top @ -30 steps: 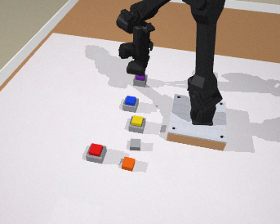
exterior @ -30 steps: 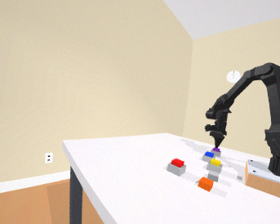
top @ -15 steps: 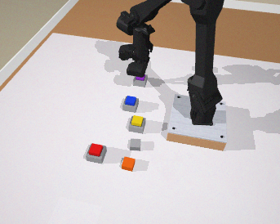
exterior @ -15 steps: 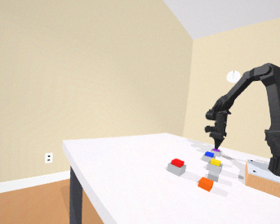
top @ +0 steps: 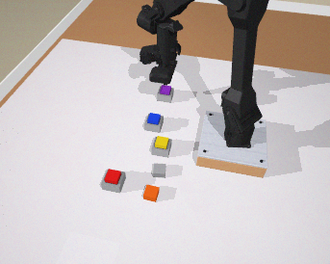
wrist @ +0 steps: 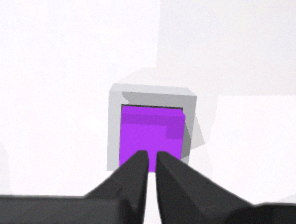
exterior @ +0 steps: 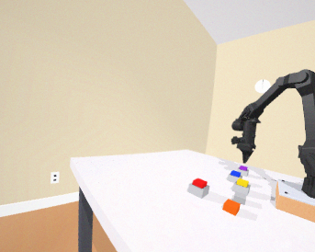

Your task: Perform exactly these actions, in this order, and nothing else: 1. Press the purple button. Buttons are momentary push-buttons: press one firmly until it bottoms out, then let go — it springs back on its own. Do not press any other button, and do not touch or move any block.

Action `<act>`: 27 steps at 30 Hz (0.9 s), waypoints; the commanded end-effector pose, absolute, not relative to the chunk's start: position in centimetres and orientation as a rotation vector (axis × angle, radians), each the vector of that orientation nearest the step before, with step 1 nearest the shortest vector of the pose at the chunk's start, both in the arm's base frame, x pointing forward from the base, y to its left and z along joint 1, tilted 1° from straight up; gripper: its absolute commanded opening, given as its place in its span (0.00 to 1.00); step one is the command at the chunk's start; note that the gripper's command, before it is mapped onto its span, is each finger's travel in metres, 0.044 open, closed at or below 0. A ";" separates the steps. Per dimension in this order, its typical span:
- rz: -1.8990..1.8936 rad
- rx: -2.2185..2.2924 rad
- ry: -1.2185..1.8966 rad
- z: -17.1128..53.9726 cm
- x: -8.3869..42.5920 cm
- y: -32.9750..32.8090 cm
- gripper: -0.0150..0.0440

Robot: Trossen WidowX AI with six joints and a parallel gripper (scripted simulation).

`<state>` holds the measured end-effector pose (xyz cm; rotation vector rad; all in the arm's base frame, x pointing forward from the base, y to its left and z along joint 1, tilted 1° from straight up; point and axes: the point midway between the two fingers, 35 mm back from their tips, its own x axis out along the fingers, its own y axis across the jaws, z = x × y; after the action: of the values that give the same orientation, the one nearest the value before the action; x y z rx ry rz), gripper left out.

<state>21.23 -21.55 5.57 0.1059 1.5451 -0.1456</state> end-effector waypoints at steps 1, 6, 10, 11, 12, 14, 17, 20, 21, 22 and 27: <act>-0.155 0.100 1.543 6.4 21.2 -21.6 0.29; -0.149 0.100 1.536 7.1 24.7 -17.9 0.51; -0.142 0.101 1.530 8.0 27.8 -12.9 0.69; -0.139 0.101 1.528 8.2 28.5 -11.6 0.73; -0.137 0.102 1.527 8.5 29.0 -10.2 0.78; -0.133 0.103 1.524 8.9 30.0 -7.4 0.87; -0.125 0.105 1.520 9.6 30.8 -2.9 0.93; -0.123 0.112 1.523 10.1 31.1 1.4 0.93; -0.122 0.114 1.525 10.3 31.0 2.9 0.93; -0.122 0.116 1.526 10.5 30.9 4.4 0.93; -0.124 0.124 1.535 11.4 29.2 11.5 0.93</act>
<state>30.43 6.84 10.72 0.1193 1.5312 -0.1170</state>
